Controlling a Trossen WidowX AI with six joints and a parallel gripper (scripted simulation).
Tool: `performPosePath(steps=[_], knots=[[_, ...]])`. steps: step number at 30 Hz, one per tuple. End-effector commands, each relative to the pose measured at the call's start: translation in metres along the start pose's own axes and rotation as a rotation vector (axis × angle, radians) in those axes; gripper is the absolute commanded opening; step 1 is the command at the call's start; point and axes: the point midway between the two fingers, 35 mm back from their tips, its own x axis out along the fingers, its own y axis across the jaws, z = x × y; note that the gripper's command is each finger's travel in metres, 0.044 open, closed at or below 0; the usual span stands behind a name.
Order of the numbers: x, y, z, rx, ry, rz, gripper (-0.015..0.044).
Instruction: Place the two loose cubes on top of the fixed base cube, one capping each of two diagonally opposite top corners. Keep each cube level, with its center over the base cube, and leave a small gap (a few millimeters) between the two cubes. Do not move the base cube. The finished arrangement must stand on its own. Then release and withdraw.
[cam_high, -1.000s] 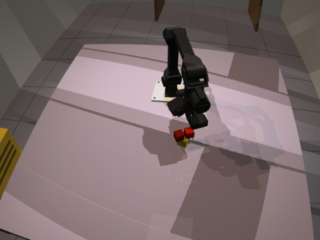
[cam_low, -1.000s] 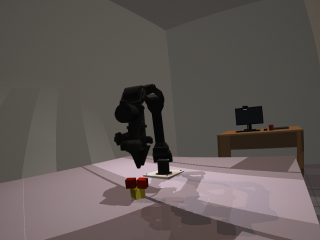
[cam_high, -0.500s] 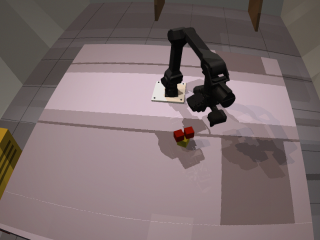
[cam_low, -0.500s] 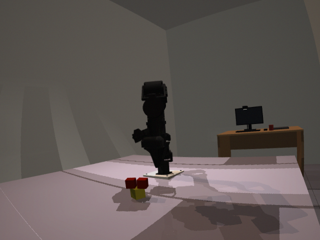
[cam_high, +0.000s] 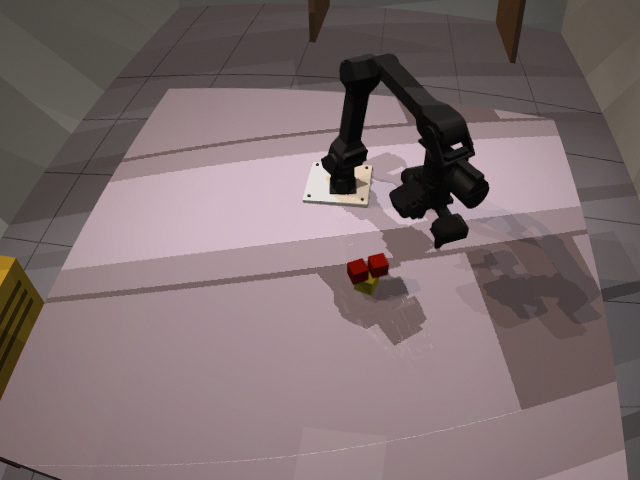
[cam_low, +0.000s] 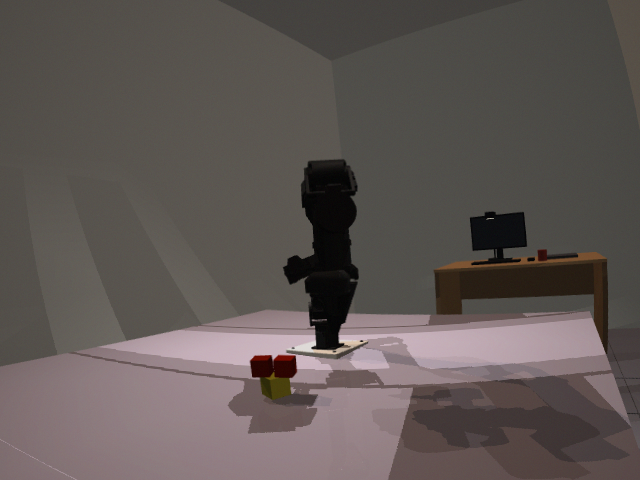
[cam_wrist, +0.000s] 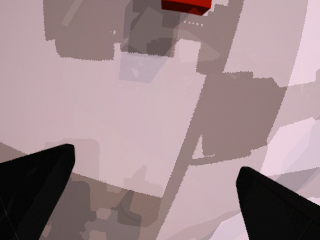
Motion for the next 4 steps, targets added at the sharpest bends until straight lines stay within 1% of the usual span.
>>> performPosePath(steps=[1,4], knots=[[0.0000,-0.0004,-0.0003,0.004,0.001,-0.002,0.0400],[0.0000,-0.0004,-0.0003,0.004,0.001,-0.002,0.0400]])
